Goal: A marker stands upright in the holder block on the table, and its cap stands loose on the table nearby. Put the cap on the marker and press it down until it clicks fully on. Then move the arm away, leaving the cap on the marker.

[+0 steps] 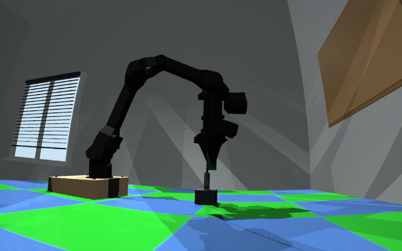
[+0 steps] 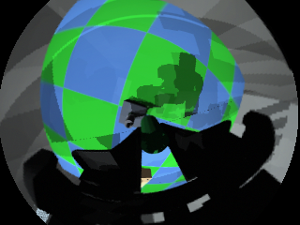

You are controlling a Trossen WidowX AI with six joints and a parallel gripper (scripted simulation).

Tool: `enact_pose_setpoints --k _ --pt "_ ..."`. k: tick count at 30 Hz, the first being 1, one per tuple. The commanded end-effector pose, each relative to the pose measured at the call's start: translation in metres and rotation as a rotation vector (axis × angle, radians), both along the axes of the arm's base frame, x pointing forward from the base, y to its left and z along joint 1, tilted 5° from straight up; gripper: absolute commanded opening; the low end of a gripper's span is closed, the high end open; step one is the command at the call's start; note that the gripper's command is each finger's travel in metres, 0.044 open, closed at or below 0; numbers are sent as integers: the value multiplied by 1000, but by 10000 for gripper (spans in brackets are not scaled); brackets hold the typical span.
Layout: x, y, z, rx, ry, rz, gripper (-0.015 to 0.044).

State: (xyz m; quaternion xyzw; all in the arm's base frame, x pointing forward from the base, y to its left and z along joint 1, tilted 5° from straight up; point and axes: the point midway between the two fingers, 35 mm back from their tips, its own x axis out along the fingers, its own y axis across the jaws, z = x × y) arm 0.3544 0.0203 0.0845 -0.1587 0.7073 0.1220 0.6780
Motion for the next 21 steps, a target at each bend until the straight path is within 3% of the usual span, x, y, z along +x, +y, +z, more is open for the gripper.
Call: enact_pose_setpoints --k 1,21 --pt "-5 15 9 7 -6 -4 0" --pt "-13 35 9 9 -4 -3 0"
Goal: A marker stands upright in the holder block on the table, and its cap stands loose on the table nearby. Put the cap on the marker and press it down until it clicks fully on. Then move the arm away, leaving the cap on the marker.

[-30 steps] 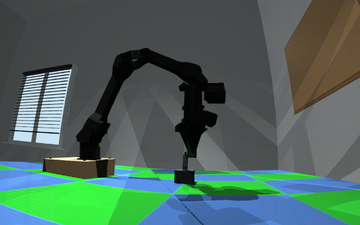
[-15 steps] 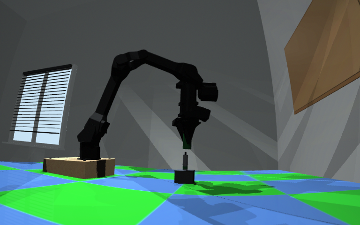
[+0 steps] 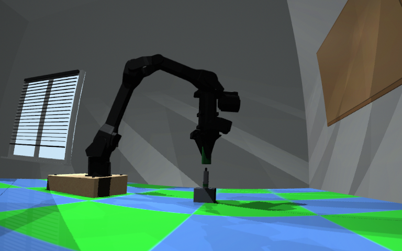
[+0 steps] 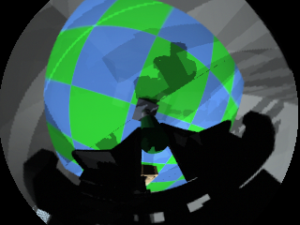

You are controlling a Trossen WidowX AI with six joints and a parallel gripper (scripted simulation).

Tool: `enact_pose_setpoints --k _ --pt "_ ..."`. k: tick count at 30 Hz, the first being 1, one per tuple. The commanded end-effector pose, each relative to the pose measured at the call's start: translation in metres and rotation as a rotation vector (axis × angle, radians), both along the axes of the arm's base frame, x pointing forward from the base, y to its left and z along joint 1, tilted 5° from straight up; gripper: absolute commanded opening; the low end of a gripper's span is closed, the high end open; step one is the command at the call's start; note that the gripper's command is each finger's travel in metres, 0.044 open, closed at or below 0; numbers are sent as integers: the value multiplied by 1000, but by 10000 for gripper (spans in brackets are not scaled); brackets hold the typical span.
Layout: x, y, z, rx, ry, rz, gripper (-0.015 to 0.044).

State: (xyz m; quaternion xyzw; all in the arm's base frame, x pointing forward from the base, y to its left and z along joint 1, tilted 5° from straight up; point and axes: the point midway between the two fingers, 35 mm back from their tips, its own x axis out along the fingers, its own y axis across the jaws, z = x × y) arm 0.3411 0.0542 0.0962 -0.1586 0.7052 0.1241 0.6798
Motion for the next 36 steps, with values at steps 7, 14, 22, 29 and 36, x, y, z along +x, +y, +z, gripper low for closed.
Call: enact_pose_setpoints --k 7,14,22,29,36 --pt "0 0 -14 5 1 -6 0" --pt "0 0 -26 5 1 -6 0" --pt "0 -1 -39 4 1 -6 0" --pt "-1 -2 -50 4 1 -6 0" --pt "-2 -2 -54 4 1 -6 0"
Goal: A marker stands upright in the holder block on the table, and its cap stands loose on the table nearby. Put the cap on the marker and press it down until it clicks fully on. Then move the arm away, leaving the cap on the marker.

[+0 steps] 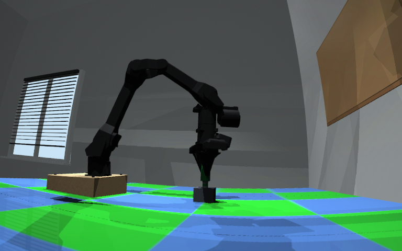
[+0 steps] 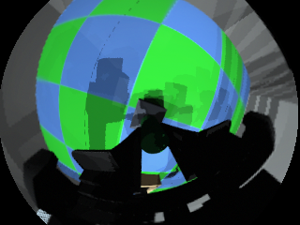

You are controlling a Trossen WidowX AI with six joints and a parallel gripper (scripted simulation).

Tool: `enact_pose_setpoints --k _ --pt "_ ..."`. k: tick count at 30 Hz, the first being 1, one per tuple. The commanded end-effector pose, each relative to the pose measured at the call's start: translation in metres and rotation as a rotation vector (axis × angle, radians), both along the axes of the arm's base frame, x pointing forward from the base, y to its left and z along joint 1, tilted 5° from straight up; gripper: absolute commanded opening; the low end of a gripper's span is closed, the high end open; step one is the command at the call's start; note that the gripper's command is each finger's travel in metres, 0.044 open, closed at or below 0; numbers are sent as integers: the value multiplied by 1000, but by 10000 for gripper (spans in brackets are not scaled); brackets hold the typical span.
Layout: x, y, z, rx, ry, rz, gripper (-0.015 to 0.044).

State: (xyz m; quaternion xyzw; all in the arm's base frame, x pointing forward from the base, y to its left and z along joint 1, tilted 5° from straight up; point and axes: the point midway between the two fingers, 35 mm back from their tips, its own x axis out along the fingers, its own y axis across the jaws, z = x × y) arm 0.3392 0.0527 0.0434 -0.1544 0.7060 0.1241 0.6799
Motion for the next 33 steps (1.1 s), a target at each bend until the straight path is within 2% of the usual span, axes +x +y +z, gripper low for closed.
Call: enact_pose_setpoints --k 1,5,22,25,30,33 --pt "0 0 -1 -1 -1 0 0" --pt "0 0 -1 -1 -1 0 0" --pt "0 0 -1 0 0 0 440" --pt "1 1 9 0 0 0 440" --pt "2 4 72 1 0 0 440" --pt "2 4 74 1 0 0 440"
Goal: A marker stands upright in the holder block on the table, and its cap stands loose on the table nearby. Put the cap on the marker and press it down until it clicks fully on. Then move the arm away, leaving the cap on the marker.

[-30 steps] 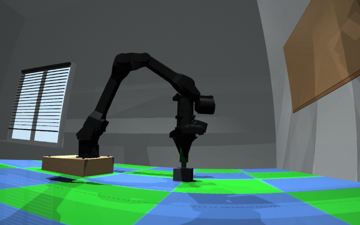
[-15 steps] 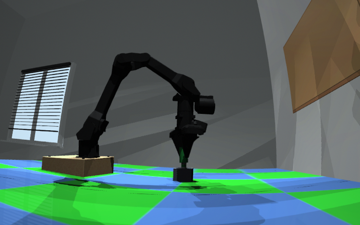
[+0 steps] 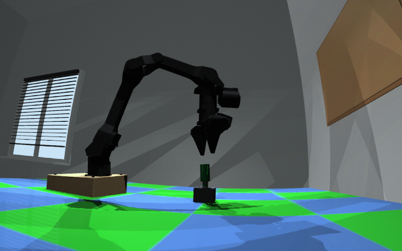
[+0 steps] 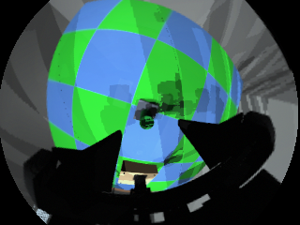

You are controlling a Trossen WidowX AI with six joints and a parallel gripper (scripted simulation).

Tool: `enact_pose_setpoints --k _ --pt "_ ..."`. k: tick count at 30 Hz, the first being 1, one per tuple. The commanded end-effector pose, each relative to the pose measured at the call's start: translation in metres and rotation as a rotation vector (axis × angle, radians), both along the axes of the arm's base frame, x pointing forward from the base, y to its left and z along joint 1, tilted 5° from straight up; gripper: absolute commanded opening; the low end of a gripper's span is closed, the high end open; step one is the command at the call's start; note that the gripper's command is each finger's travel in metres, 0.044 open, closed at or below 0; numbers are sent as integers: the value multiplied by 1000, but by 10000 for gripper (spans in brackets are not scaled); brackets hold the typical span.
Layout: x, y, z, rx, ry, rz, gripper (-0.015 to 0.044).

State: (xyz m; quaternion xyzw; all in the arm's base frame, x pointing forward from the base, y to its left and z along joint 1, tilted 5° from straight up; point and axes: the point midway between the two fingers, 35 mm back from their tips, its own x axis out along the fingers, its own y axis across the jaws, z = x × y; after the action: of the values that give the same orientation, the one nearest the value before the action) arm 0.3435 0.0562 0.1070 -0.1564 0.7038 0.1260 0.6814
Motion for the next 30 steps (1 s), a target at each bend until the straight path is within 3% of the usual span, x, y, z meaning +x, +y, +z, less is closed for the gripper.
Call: enact_pose_setpoints --k 1,8,18,30 --pt "-2 0 11 0 5 -6 440" --pt "-5 1 1 -13 -19 -470 256" --pt "-6 1 1 -14 -20 -486 0" --pt "-6 1 -1 -14 -20 -486 0"
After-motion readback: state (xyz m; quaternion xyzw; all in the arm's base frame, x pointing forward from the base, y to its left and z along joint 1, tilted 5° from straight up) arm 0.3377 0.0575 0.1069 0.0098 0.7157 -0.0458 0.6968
